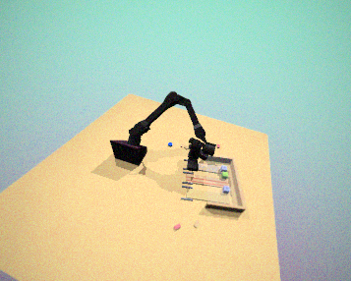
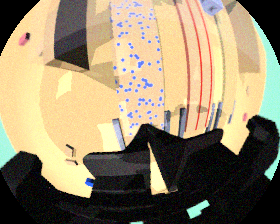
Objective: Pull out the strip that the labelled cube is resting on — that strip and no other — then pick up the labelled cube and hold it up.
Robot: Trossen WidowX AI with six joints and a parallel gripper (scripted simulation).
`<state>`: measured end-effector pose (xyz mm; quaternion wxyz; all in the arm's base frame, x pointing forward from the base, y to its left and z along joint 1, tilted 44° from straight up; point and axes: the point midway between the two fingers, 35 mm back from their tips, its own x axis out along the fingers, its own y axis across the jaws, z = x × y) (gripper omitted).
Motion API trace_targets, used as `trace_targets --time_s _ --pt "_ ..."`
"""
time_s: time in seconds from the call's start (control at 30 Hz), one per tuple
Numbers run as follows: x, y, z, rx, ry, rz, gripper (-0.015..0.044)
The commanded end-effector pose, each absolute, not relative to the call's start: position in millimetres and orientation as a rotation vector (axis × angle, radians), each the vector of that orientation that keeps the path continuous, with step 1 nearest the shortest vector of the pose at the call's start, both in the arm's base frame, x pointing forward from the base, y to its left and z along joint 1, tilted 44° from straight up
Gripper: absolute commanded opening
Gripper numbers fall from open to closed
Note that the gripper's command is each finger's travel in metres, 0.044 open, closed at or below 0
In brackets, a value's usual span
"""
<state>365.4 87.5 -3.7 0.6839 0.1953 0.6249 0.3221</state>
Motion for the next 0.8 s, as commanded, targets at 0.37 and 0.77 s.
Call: trace_targets --time_s 0.37,0.77 --pt "365.4 89.0 -4.6 0.444 1.4 0.723 0.0" --pt "365.9 89.8 -5.5 0.444 1.4 0.723 0.0"
